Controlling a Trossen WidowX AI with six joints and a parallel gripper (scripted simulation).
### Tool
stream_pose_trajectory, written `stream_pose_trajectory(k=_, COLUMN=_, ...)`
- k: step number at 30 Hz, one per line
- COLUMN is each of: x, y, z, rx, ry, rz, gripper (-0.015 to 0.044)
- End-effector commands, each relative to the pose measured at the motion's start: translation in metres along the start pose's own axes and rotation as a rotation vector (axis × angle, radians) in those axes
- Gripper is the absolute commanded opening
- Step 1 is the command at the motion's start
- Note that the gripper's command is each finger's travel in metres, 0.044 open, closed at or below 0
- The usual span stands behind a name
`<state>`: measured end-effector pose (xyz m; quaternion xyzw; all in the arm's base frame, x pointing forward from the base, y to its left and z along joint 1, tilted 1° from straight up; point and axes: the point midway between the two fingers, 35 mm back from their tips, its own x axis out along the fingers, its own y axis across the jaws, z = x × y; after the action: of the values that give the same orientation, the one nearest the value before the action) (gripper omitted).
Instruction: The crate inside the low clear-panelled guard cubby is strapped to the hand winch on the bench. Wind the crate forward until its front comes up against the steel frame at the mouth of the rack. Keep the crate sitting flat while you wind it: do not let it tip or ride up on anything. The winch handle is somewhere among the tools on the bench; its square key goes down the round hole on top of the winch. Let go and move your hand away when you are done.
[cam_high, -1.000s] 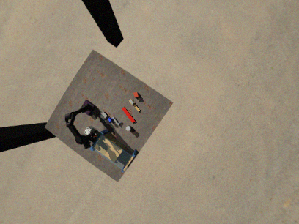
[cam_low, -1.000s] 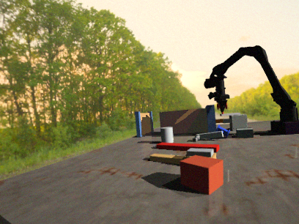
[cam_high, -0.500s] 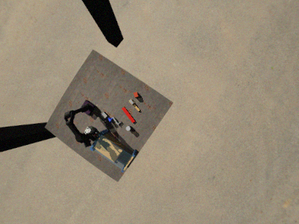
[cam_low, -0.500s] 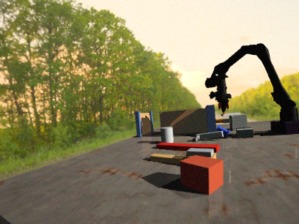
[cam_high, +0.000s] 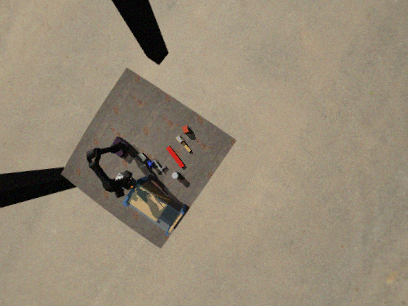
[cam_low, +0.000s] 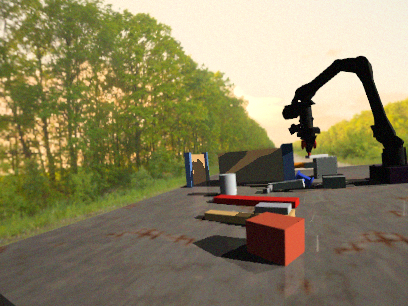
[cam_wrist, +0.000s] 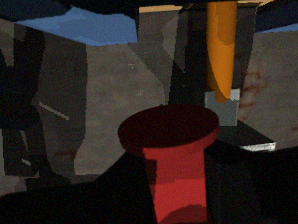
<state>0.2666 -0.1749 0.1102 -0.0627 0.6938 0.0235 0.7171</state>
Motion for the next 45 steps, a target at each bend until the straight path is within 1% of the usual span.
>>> stream_pose_trajectory(k=1, x=0.001, y=0.011, z=-0.009, rx=0.002, ry=0.018, rz=0.020, gripper=0.0000)
stream_pose_trajectory(k=45, x=0.000, y=0.040, z=-0.060, rx=0.002, ry=0.022, rz=0.022, gripper=0.0000)
